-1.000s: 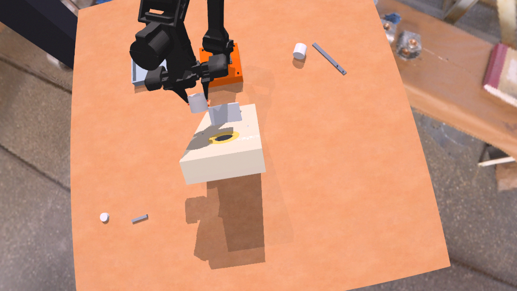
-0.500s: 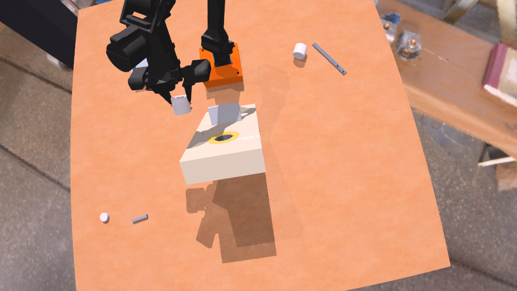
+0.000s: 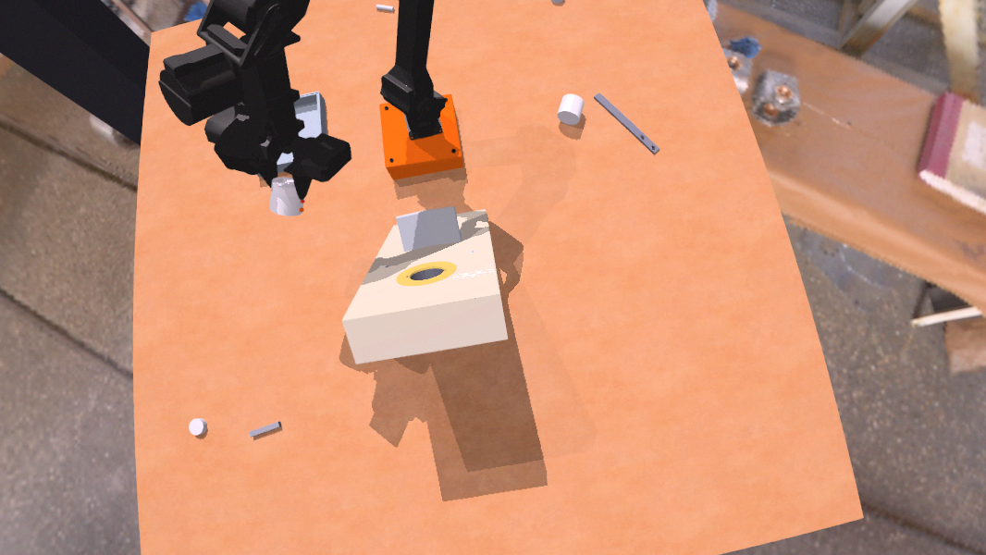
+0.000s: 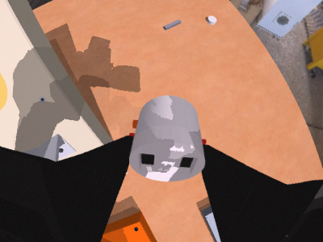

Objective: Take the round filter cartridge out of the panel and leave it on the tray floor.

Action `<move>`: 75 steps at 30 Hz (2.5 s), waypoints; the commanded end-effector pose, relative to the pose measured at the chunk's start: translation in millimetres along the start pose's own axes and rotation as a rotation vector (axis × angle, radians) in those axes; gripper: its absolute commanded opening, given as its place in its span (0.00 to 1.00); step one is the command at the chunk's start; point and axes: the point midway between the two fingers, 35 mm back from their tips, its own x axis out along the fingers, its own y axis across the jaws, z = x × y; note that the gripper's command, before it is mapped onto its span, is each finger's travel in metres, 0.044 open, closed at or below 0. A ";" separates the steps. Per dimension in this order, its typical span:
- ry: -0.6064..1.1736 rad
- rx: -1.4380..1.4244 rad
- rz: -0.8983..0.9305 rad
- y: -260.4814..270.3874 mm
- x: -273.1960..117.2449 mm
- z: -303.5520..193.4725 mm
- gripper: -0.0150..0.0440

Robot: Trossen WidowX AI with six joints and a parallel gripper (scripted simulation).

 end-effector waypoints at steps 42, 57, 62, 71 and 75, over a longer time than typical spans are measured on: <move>-0.021 0.833 -0.497 -188.6 25.0 -124.5 0.25; -0.016 1.050 -0.625 -213.2 43.3 -207.8 0.25; -0.016 1.049 -0.625 -214.6 49.6 -210.9 0.25; -0.016 1.049 -0.626 -217.3 87.4 -231.7 0.25; -0.015 1.049 -0.625 -215.5 103.1 -241.7 0.25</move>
